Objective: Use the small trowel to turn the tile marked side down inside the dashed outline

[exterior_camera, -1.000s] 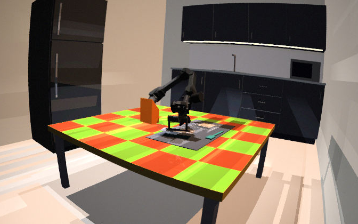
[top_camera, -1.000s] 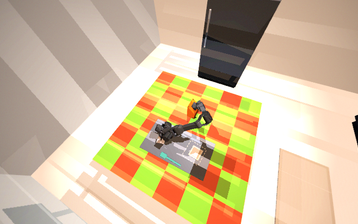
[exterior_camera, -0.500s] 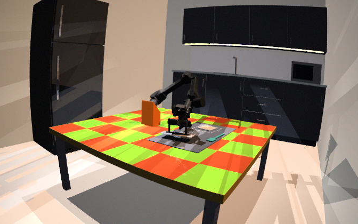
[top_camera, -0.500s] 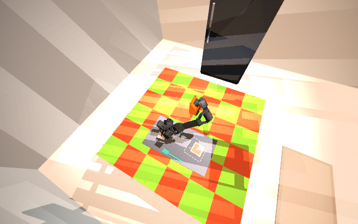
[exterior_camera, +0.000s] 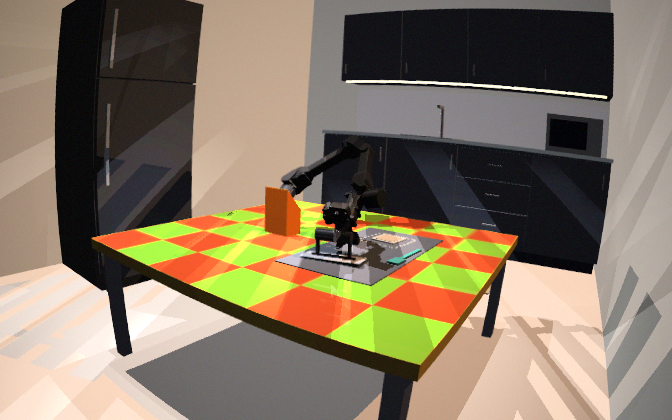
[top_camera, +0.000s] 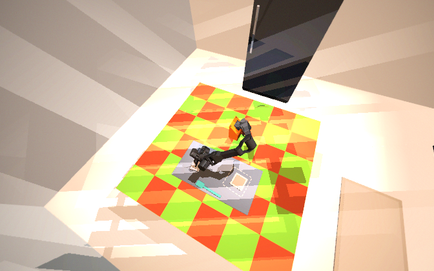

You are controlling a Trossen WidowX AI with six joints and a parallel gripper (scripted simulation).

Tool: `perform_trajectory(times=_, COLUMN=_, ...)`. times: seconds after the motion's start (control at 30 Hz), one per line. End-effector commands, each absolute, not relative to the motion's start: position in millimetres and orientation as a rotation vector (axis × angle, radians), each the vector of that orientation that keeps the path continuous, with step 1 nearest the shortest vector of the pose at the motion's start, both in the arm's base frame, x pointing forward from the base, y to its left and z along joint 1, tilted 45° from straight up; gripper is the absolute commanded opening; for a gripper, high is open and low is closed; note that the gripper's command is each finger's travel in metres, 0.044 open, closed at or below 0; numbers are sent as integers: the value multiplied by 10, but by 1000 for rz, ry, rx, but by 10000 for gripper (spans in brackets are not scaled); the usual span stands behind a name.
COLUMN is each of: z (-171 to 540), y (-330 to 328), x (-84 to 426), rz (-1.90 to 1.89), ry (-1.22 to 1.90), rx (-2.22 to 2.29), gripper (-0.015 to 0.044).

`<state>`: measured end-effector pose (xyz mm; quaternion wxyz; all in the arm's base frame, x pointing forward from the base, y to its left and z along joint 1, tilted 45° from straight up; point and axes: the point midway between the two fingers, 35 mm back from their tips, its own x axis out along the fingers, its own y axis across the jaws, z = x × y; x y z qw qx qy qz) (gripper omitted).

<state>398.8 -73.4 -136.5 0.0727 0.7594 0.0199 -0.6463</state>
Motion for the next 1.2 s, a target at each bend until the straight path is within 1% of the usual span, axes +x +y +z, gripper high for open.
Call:
perform_trajectory(times=0.0, z=-1402, y=-747, x=3980, rz=-1942, ry=35, rx=2279, gripper=0)
perform_trajectory(times=0.13, z=-1430, y=-719, x=3979, rz=-1943, ry=35, rx=2280, gripper=0)
perform_trajectory(times=0.5, z=-1430, y=-719, x=3979, rz=-1943, ry=35, rx=2280, gripper=289)
perform_trajectory(times=0.53, z=-1430, y=-719, x=3979, rz=-1943, ry=35, rx=2280, gripper=300)
perform_trajectory(times=0.83, z=-1424, y=-718, x=3978, rz=-1943, ry=35, rx=2280, gripper=300)
perform_trajectory(times=1.17, z=-1050, y=-688, x=3932, rz=-1942, ry=41, rx=2280, gripper=300)
